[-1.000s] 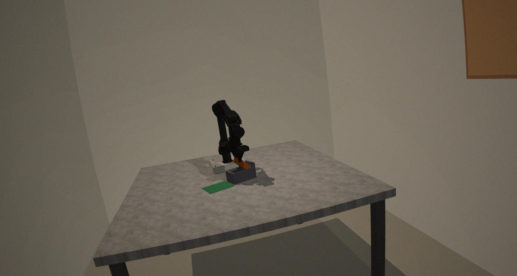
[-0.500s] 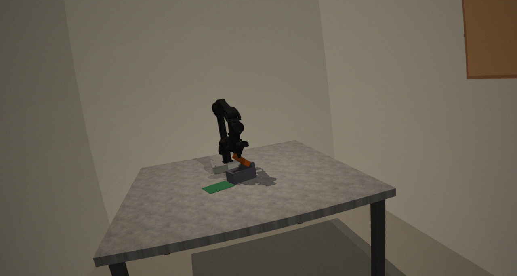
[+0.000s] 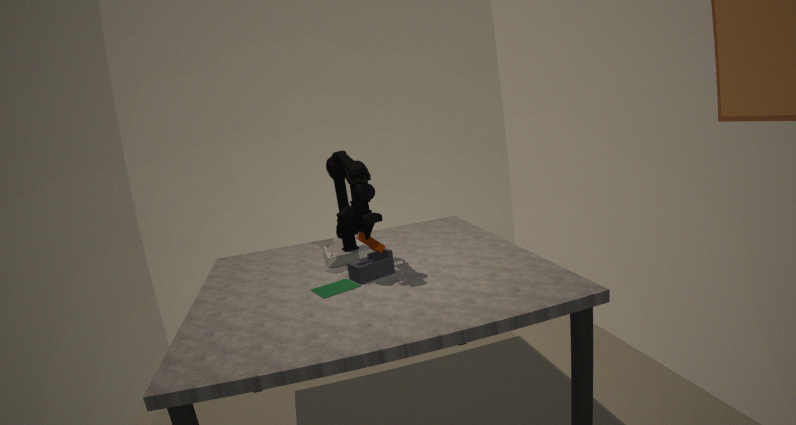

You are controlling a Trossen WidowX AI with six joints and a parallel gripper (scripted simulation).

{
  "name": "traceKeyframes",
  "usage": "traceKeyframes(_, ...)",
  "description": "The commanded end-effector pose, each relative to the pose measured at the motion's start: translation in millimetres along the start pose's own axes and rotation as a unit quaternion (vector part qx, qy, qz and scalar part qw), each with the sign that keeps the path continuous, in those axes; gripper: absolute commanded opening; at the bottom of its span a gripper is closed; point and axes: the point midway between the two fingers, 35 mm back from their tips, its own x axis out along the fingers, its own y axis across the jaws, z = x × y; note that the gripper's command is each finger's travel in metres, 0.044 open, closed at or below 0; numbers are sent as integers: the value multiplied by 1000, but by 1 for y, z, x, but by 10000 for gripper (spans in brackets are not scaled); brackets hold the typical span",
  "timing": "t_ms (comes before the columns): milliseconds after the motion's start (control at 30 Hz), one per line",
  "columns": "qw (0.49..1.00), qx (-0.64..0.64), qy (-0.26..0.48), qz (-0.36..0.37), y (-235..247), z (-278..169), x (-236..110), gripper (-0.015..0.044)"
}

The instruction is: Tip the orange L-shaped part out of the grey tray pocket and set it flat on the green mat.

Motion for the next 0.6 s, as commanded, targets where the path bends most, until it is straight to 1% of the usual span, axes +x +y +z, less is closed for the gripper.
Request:
traceKeyframes(0, 1000, 2, 2, 1, 0, 0, -3, 0)
traceKeyframes(167, 1000, 2, 1, 1, 0, 14, -2, 0)
traceKeyframes(567, 1000, 2, -1, 1, -6, 67, 0, 0)
